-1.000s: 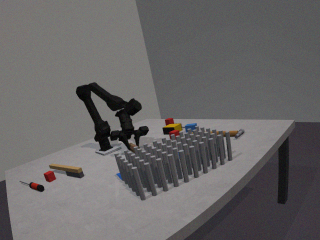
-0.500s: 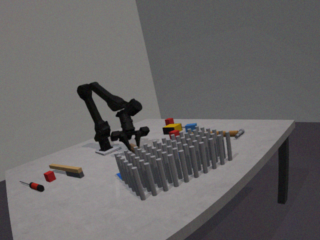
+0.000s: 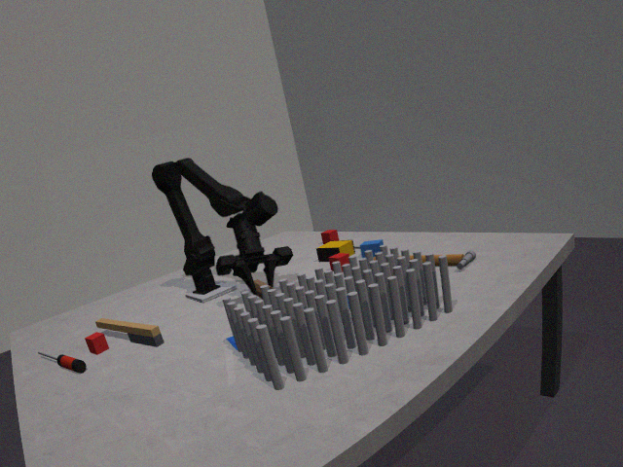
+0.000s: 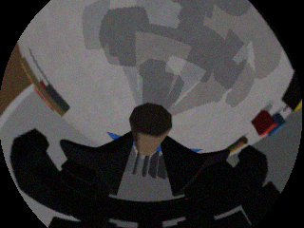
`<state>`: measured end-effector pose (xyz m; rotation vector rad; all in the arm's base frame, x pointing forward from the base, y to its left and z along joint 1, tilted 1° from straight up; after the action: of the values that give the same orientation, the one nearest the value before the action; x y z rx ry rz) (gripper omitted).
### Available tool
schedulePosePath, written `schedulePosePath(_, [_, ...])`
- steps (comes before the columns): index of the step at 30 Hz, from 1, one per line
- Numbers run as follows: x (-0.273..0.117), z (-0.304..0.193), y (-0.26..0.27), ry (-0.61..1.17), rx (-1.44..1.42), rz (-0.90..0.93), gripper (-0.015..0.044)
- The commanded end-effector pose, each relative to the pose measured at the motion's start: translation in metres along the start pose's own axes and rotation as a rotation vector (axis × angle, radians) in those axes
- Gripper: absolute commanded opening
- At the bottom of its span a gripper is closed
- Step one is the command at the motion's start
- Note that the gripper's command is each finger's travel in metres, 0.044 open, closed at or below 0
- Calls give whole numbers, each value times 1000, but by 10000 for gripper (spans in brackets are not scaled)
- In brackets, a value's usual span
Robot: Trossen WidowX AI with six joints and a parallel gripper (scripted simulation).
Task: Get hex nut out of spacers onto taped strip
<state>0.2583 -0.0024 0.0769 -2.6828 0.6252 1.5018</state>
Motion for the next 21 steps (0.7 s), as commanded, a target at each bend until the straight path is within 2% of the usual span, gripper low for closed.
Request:
schedulePosePath(1, [1, -6, 0, 8, 2, -2, 0])
schedulePosePath(21, [8, -18, 1, 9, 2, -2, 0])
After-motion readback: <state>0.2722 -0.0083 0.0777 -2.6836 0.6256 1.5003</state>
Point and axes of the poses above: the point midway between the two fingers, 35 mm back from their tips, its own x axis out along the fingers, its own y axis across the jaws, z = x × y, the point moved 3 cm from there along -x, back along the fingers, and after that the axes turned 4 degrees about -x, right-handed, at the moved point
